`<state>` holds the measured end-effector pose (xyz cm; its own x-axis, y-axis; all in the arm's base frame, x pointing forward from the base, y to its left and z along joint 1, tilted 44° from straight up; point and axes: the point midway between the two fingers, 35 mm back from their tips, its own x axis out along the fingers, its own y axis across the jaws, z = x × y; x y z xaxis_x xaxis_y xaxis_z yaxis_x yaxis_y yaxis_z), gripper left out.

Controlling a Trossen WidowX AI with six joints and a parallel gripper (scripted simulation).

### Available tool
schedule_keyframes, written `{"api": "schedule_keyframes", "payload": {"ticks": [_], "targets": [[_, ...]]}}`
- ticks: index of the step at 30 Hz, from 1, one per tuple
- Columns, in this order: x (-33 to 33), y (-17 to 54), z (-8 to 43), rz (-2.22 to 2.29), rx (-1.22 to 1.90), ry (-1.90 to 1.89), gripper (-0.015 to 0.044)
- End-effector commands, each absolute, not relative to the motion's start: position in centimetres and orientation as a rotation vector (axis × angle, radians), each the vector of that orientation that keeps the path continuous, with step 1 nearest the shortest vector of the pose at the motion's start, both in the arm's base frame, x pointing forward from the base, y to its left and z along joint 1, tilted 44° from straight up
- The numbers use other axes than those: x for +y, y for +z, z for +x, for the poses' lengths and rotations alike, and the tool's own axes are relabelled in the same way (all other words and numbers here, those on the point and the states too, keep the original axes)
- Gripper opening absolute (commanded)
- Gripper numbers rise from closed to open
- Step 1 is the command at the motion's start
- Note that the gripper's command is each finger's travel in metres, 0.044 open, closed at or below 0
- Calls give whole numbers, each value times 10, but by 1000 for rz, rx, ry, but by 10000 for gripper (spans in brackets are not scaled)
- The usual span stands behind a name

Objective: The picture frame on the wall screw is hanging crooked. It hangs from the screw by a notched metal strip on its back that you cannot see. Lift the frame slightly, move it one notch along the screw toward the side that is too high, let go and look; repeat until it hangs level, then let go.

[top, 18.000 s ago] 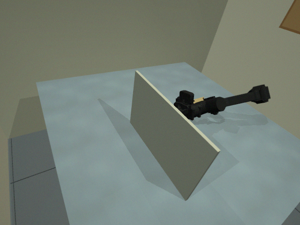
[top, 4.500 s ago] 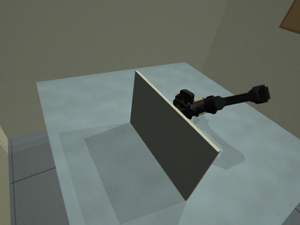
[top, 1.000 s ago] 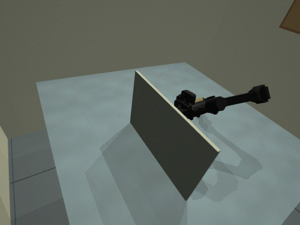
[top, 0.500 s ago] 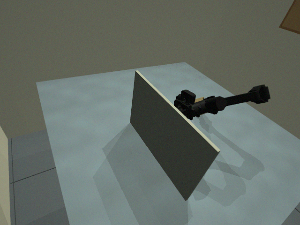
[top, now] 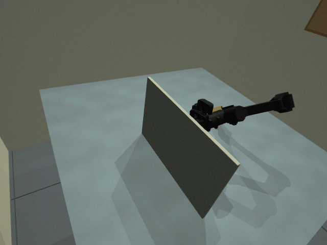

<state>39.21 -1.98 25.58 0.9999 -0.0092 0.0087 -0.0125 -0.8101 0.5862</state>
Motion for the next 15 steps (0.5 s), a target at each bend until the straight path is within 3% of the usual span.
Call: {"api": "schedule_keyframes", "payload": {"ticks": [1,15], "targets": [[-21,256,392,2511,-32,8,0],[-18,256,392,2515,-19,9,0]]}}
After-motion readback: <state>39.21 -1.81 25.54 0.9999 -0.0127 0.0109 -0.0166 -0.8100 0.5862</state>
